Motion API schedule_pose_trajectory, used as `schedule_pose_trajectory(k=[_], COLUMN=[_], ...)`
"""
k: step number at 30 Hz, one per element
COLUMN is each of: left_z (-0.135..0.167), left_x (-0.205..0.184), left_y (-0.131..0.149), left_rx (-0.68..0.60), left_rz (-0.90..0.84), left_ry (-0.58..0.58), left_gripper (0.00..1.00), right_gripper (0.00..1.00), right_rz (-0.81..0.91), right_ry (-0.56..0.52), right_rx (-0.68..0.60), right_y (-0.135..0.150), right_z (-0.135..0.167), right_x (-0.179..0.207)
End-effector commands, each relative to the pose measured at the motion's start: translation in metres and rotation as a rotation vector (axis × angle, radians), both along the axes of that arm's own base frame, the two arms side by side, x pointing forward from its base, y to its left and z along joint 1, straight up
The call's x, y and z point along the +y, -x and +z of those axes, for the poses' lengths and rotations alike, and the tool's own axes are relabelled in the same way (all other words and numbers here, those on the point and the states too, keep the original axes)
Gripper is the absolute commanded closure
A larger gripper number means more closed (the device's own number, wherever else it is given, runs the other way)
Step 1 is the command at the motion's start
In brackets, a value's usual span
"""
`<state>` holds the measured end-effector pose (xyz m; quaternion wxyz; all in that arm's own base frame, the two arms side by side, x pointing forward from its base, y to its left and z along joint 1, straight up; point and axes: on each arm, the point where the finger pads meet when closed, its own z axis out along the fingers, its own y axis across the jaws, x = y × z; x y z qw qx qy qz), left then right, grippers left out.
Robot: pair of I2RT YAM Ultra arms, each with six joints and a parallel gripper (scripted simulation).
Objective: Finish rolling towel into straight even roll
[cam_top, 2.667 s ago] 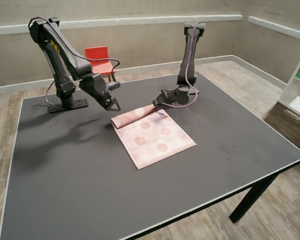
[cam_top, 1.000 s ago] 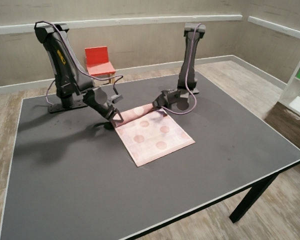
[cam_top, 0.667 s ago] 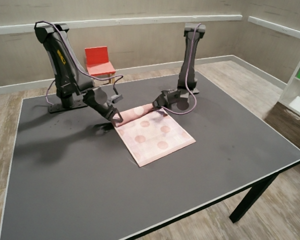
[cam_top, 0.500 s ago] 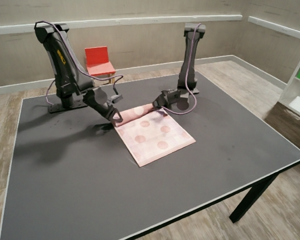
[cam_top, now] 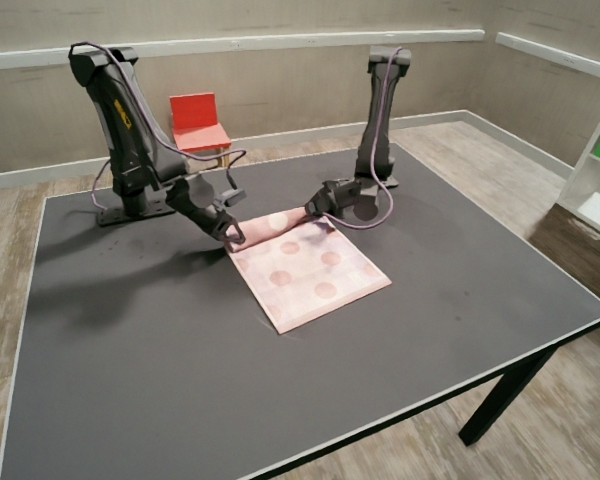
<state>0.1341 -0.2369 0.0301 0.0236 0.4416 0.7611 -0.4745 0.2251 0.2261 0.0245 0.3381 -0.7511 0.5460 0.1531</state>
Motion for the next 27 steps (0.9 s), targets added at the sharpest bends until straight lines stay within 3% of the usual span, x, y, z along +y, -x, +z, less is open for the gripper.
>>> schedule_pose_trajectory(k=[1,7,20,27], left_z=[-0.005,-0.004,0.007,0.014], left_x=[0.002,0.002,0.002,0.011], left_y=[0.001,0.001,0.001,-0.004], left_rx=[0.011,0.011,0.011,0.011], left_rz=[-0.005,-0.005,-0.005,-0.005], left_ry=[-0.012,-0.012,-0.012,-0.012], left_gripper=[0.77,0.69,0.15,0.15], right_gripper=[0.76,0.76,0.76,0.76], right_rz=[0.009,0.009,0.009,0.009], right_ry=[-0.007,-0.007,-0.007,-0.001], right_rx=[0.0,0.0,0.0,0.027], right_y=[0.002,0.002,0.002,0.002], right_z=[0.0,0.0,0.0,0.0], right_x=[0.003,0.003,0.003,0.003])
